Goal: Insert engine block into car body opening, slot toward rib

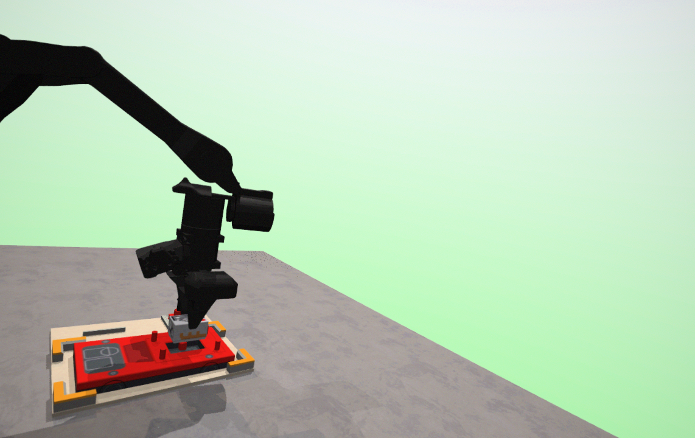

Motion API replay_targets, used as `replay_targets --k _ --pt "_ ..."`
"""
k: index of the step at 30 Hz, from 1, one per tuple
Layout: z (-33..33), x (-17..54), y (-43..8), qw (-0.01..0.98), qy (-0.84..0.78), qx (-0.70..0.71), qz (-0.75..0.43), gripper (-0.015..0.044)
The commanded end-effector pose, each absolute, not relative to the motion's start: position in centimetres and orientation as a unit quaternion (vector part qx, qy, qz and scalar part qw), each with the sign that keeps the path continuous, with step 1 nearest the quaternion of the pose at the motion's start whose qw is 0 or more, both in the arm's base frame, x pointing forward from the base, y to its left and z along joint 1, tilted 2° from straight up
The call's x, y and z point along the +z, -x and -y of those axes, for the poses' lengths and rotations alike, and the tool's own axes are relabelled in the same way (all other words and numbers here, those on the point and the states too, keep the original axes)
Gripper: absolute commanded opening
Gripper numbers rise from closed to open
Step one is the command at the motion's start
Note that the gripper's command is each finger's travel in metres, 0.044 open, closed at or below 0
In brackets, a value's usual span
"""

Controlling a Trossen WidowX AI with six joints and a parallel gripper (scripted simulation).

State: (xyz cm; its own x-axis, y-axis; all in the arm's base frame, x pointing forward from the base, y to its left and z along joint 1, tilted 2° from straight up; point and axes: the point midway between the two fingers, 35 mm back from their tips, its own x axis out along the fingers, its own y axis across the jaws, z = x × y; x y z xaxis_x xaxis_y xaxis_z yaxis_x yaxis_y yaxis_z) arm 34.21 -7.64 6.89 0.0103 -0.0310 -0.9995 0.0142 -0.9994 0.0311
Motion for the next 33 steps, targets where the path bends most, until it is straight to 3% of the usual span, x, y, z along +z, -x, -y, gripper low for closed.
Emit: replay_targets --k 1,33 --pt "7.56 6.58 -34.13 0.015 -0.709 -0.705 0.002 0.0158" --pt "7.57 6.21 -34.15 0.016 -0.709 -0.705 0.002 0.0158"
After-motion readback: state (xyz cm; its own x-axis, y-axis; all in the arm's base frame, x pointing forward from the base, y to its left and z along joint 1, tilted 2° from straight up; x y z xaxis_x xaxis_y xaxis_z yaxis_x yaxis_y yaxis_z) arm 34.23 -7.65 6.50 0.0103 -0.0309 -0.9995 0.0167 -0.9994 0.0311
